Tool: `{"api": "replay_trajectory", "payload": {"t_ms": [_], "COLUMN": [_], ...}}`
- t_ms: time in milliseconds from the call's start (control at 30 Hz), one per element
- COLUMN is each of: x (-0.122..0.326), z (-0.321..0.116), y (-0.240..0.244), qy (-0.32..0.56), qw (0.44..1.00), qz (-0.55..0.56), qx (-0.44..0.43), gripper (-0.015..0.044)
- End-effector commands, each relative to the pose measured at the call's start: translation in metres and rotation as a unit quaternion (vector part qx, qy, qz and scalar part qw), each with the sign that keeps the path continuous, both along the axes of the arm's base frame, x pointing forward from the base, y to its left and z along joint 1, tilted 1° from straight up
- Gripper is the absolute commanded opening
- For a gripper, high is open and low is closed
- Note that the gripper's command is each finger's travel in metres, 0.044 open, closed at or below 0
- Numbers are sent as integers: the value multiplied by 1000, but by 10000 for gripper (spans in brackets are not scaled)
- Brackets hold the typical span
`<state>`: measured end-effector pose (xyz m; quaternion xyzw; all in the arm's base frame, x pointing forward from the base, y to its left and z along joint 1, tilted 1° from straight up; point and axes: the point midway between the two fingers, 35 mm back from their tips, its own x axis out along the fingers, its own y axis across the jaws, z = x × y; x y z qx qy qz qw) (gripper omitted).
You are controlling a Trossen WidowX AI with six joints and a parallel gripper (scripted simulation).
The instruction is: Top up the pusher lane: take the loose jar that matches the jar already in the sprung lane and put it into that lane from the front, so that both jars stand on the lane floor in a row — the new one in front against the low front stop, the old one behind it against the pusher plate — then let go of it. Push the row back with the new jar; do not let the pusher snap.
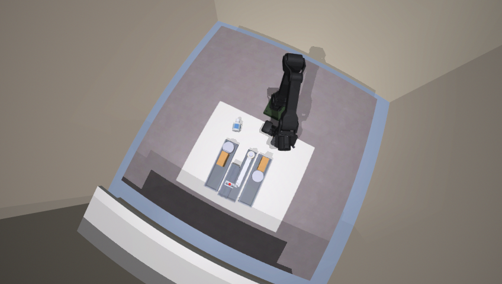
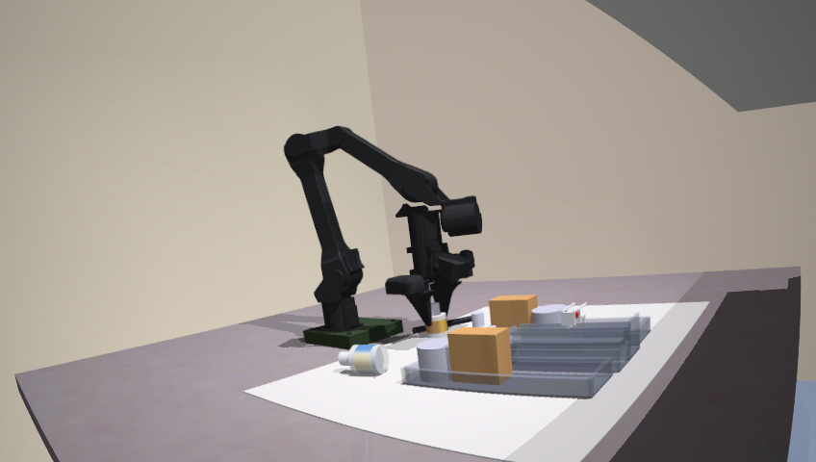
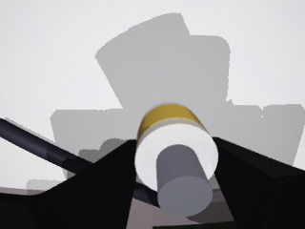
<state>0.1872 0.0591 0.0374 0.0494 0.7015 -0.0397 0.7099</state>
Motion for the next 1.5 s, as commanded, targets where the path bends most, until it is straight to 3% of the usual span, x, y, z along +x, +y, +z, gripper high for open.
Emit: {"api": "replay_trajectory", "payload": {"t_ms": [0,100,733,1467], "x": [1,4,4,79], "z": [3,15,104,71], "y": [1,2,0,-64], "qy": [0,0,0,-3], "qw": [1000,1000,1000,1000], "qz": [-1,-1,-1,16], "qx": [2,3,2,-1], "gripper": [59,0,0,0]}}
